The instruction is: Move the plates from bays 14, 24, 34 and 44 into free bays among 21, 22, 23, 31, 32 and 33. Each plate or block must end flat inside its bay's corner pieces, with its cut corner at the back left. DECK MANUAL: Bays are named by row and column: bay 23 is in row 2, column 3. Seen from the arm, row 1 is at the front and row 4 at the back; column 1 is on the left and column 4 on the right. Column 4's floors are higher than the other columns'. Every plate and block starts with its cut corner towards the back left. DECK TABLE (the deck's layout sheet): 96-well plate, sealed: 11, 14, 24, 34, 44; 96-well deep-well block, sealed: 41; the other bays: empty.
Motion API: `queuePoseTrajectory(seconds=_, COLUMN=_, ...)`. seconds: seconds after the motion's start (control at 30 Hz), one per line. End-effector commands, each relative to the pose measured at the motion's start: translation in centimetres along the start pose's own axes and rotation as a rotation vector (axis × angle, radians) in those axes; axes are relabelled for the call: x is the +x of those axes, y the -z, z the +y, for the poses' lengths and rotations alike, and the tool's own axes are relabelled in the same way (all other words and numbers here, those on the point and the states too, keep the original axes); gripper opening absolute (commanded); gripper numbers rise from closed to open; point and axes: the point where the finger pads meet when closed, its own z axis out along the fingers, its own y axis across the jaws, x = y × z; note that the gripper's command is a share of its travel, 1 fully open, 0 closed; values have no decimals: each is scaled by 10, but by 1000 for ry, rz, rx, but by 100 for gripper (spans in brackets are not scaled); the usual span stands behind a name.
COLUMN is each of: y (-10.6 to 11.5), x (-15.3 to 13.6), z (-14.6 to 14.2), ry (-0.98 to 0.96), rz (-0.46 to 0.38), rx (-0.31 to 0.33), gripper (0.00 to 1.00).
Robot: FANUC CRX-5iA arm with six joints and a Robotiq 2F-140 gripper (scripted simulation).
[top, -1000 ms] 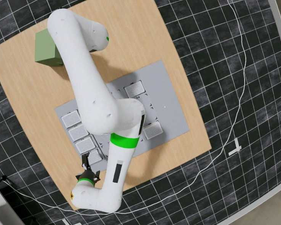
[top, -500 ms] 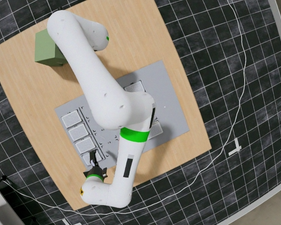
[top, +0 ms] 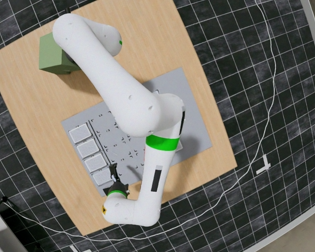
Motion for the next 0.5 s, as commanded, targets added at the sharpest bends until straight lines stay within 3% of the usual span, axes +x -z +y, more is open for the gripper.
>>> queuePoseTrajectory(seconds=0.0, y=1, x=-8, z=0, ry=0, rz=2, rx=2, gripper=100)
queuePoseTrajectory(seconds=0.47, y=0, x=-60, z=0, ry=0, rz=2, rx=2, gripper=100)
